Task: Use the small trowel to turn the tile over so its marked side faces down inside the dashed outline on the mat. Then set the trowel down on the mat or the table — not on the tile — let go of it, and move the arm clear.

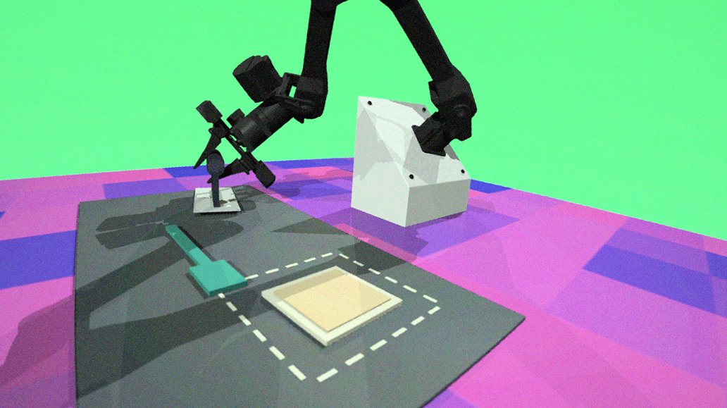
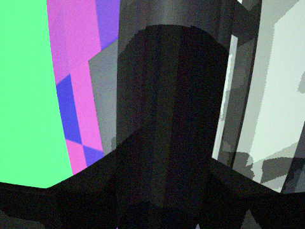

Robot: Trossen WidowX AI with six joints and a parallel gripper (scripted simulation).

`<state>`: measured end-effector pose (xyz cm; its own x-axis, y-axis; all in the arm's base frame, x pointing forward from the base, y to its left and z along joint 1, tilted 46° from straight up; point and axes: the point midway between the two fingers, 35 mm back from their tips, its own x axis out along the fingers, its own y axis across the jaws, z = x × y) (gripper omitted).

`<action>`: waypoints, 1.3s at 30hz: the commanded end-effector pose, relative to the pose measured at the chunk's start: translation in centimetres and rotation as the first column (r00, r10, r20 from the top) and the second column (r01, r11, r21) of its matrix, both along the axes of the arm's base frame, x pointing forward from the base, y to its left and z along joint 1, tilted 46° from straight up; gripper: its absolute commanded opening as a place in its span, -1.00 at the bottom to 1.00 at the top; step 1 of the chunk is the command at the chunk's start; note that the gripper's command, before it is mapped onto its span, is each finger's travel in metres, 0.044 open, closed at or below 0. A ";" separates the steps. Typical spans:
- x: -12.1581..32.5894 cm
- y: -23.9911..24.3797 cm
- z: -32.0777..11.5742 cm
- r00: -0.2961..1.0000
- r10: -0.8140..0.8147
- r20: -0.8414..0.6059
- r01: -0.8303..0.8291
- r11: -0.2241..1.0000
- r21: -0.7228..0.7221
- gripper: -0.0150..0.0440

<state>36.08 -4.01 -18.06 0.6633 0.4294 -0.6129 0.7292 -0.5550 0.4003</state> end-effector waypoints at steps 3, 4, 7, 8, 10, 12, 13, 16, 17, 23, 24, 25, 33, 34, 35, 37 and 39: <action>0.0 -0.1 -0.4 1.000 -0.016 0.000 0.016 1.000 -0.005 -0.40; 0.0 -0.1 -0.4 1.000 -0.016 0.000 0.016 1.000 -0.005 -0.31; 0.0 -0.1 -0.4 1.000 -0.016 0.000 0.016 1.000 -0.005 -0.05; 0.0 -0.1 -0.4 1.000 -0.016 0.000 0.016 1.000 -0.005 0.04; 0.0 -0.1 -0.4 1.000 -0.016 0.000 0.016 1.000 -0.005 0.22; 0.0 -0.1 -0.4 1.000 -0.016 0.000 0.016 1.000 -0.005 0.40; 0.0 -0.1 -0.4 1.000 -0.016 0.000 0.016 1.000 -0.005 0.49; 0.0 -0.1 -0.4 1.000 -0.016 0.000 0.016 1.000 -0.005 0.53; 0.0 -0.1 -0.4 1.000 -0.016 0.000 0.016 1.000 -0.005 0.53; -0.1 -0.1 -0.3 1.000 -0.016 -0.001 0.016 1.000 -0.005 0.53; -0.2 -0.2 -0.2 1.000 -0.016 -0.001 0.016 1.000 -0.006 0.53; -0.5 -0.5 0.1 1.000 -0.015 -0.001 0.015 1.000 -0.006 0.53; -3.2 -2.2 2.6 1.000 -0.010 -0.002 0.010 1.000 -0.007 0.53; -3.6 -2.4 2.9 1.000 -0.010 -0.001 0.010 1.000 -0.006 0.53; -3.9 -2.5 3.1 1.000 -0.010 -0.001 0.010 1.000 -0.006 0.53; -4.1 -2.6 3.3 1.000 -0.010 0.000 0.010 1.000 -0.005 0.53; -4.1 -2.7 3.4 1.000 -0.010 0.000 0.010 1.000 -0.006 0.53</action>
<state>32.15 -6.64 -15.19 0.6657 0.4137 -0.6211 0.7225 -0.5655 0.3977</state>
